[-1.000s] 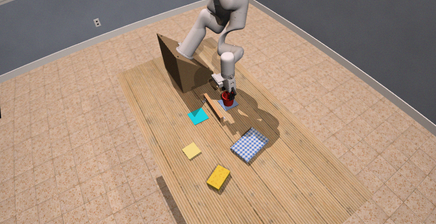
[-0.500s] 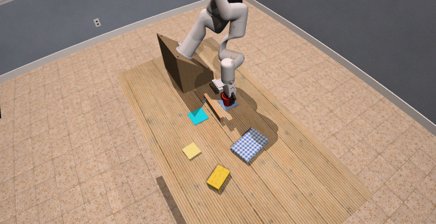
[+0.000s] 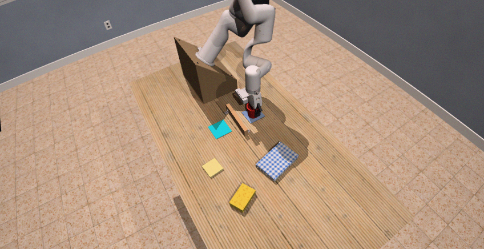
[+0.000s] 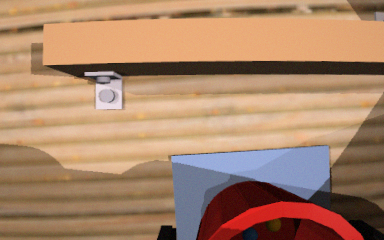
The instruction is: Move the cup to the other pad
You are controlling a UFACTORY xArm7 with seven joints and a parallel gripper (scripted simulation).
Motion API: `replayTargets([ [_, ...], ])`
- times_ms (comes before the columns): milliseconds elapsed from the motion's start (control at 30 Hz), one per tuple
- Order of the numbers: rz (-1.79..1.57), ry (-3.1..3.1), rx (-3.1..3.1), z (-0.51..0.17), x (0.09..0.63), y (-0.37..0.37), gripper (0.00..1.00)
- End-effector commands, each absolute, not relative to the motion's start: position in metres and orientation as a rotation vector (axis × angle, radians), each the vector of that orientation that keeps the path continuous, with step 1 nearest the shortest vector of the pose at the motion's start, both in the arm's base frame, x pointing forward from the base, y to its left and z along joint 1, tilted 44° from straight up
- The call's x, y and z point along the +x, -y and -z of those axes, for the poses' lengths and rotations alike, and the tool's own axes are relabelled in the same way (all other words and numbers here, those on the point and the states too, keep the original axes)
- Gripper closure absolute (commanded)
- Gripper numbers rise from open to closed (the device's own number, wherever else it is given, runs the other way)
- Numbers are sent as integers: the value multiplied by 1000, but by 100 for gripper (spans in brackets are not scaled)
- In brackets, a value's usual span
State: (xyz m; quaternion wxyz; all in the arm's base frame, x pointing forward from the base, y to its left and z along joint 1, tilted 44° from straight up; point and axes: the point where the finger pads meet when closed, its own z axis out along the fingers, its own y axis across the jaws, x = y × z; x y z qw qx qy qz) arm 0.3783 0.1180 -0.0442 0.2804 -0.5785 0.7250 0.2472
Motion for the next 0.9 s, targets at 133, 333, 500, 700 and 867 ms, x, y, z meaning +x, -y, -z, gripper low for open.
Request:
replayTargets([
  [133,-659,-1945,-1549,44,379,-117,1],
  [333,-659,-1945,-1549,44,379,-117,2],
  [500,-659,-1945,-1549,44,379,-117,3],
  [700,-659,-1945,-1549,44,379,-117,4],
  [867,-659,-1945,-1549,44,379,-117,5],
])
